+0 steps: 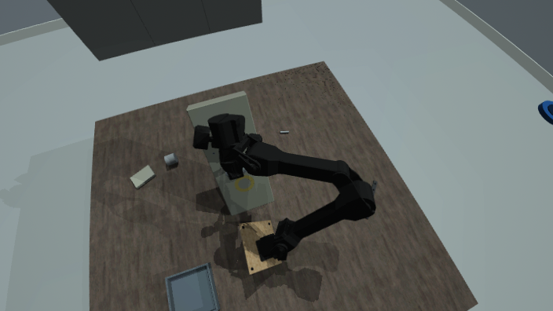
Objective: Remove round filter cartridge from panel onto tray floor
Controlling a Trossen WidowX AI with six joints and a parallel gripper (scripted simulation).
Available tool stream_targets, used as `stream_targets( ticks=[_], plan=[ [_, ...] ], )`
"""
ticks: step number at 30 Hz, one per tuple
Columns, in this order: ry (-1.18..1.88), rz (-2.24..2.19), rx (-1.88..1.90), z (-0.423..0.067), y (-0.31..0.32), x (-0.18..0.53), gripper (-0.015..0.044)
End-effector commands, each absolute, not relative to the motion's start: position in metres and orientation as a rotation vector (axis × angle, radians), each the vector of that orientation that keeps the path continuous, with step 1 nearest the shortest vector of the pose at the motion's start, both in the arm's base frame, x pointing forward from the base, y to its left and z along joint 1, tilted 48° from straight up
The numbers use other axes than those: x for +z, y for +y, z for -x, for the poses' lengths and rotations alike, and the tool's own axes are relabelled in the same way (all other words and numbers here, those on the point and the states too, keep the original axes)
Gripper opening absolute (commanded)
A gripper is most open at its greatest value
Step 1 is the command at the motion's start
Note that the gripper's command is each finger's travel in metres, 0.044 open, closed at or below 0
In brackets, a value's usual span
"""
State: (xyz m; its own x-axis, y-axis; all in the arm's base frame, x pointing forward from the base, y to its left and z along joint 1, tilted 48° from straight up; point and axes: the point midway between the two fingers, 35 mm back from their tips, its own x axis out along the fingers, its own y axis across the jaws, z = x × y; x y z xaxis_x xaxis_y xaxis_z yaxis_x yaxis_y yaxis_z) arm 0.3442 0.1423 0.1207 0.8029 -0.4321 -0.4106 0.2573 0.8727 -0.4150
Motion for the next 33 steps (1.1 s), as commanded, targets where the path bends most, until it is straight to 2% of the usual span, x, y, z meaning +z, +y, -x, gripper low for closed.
stream_targets(
  ticks=[1,33],
  plan=[
    [0.502,0.202,-0.414,-0.3496,0.1384,0.1168,0.0],
    [0.214,-0.871,-0.637,-0.348,0.1392,0.1175,0.0]
  ],
)
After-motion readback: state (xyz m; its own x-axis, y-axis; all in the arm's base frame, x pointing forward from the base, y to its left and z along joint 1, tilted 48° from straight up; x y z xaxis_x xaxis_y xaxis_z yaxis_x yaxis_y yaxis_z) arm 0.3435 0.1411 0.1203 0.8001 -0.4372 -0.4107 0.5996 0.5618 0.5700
